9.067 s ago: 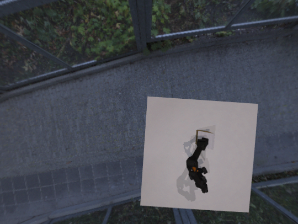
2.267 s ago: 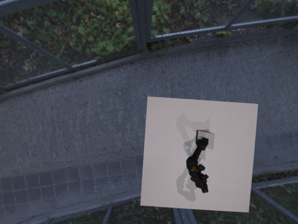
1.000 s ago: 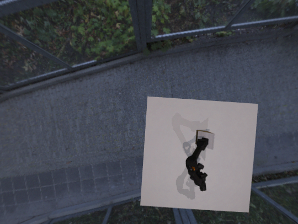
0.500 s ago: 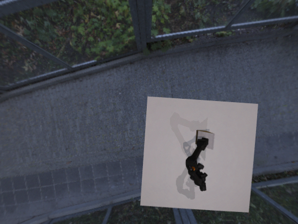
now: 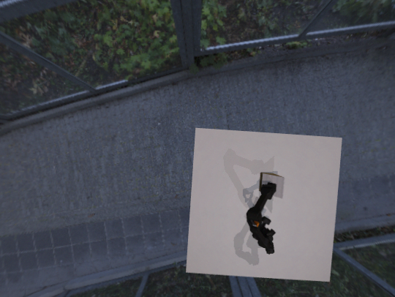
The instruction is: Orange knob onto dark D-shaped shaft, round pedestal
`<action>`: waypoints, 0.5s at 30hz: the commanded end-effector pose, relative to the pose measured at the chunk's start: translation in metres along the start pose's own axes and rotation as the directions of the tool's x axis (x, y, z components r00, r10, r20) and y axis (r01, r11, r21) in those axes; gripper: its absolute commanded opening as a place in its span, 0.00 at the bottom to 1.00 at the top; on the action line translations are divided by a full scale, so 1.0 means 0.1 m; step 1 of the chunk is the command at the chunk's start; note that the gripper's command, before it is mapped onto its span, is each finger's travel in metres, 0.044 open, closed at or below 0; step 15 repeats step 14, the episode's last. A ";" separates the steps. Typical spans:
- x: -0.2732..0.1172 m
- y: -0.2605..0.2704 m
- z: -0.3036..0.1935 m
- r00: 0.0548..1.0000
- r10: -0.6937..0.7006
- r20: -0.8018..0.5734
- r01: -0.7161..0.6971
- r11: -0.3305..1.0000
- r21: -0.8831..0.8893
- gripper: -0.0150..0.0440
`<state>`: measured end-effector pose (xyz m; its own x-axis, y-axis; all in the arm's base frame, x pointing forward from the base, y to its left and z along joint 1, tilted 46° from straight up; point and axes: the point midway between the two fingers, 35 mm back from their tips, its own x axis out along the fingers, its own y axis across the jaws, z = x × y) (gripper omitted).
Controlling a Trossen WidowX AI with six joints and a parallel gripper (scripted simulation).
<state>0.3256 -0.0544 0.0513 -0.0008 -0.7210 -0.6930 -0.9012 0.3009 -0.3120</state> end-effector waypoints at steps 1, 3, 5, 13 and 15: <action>-0.48 -0.04 0.06 1.000 -0.016 0.020 0.016 1.000 0.007 1.00; -0.78 -0.01 0.04 1.000 -0.016 0.018 0.016 1.000 0.007 1.00; -0.88 0.00 0.02 1.000 -0.016 0.017 0.016 1.000 0.007 1.00; -0.88 -0.01 0.04 1.000 -0.016 0.017 0.016 1.000 0.007 1.00; -0.88 -0.01 0.04 1.000 -0.016 0.017 0.016 1.000 0.007 1.00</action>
